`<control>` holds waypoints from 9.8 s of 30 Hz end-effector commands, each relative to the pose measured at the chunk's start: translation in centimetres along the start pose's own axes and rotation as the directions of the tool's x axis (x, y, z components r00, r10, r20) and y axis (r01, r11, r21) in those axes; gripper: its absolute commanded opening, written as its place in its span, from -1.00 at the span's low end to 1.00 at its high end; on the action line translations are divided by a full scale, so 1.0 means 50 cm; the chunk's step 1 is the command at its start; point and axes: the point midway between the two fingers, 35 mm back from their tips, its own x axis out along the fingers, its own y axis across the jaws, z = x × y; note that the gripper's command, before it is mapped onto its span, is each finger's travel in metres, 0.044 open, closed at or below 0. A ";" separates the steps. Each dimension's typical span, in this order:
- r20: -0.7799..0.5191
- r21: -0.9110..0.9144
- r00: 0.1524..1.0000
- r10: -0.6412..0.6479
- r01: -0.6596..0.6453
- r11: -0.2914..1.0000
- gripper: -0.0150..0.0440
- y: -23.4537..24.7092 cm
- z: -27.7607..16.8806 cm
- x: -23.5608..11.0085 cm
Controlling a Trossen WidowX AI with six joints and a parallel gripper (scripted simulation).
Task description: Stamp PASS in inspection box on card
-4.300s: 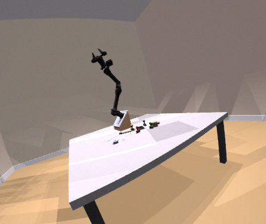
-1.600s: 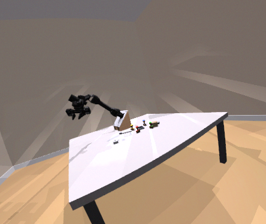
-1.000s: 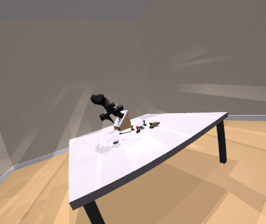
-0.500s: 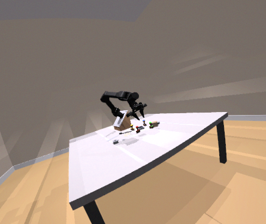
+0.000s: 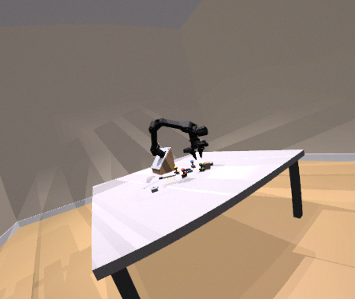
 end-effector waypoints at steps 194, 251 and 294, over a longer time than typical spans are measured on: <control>0.010 0.024 1.000 -0.007 0.007 1.000 -0.49 0.001 0.015 0.027; 0.005 0.020 1.000 -0.009 0.009 1.000 -0.49 -0.067 -0.194 -0.001; 0.005 0.020 1.000 -0.009 0.009 1.000 -0.49 -0.082 -0.237 0.046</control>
